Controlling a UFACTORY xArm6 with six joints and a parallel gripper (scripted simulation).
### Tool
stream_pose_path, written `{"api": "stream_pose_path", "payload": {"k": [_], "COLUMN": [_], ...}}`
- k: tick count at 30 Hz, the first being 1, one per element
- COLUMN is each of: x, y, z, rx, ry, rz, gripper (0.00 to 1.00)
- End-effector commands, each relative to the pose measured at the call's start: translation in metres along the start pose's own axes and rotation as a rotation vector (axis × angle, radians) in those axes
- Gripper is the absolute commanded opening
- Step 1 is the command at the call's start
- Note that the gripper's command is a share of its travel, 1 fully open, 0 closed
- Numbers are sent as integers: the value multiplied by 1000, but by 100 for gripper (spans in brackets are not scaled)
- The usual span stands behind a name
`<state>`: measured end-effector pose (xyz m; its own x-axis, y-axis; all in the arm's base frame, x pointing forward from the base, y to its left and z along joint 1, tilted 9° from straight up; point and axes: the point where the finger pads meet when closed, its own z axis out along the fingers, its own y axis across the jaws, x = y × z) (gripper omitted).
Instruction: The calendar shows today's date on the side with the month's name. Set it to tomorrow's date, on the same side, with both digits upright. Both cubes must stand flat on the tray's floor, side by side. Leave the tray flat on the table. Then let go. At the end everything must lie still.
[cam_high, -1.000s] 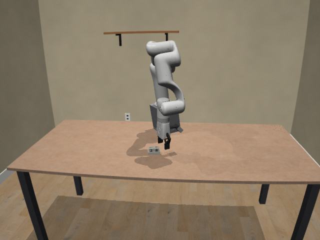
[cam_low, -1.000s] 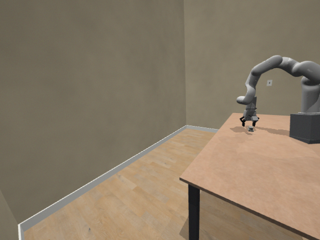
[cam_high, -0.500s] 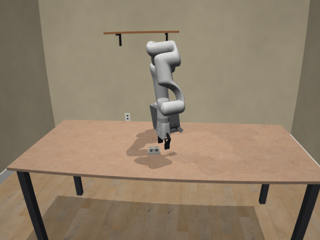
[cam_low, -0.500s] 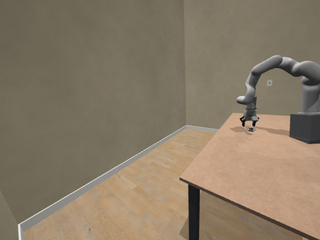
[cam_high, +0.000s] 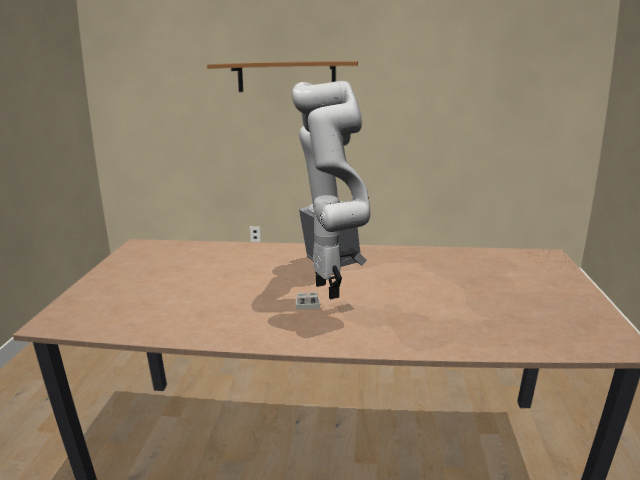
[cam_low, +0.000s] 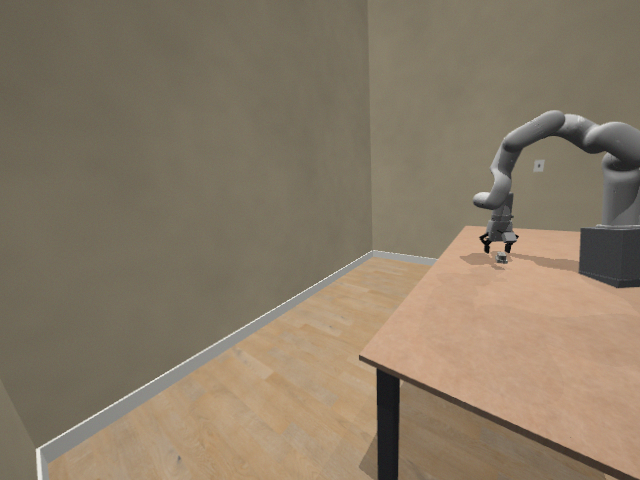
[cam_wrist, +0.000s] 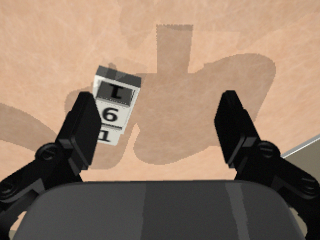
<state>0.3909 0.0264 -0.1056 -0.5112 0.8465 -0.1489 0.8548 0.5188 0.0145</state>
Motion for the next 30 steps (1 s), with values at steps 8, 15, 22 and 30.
{"api": "stream_pose_path", "payload": {"k": [8,15,22,30], "x": [-2,-7,-14,-19], "y": [1,0,-2,-3], "z": [-1,-1,-1,-1], "rx": [-2,-3,-3,-3], "ry": [-1,-1,-1,0], "rz": [86,262,313,524], "gripper": [100,100,100,100]}}
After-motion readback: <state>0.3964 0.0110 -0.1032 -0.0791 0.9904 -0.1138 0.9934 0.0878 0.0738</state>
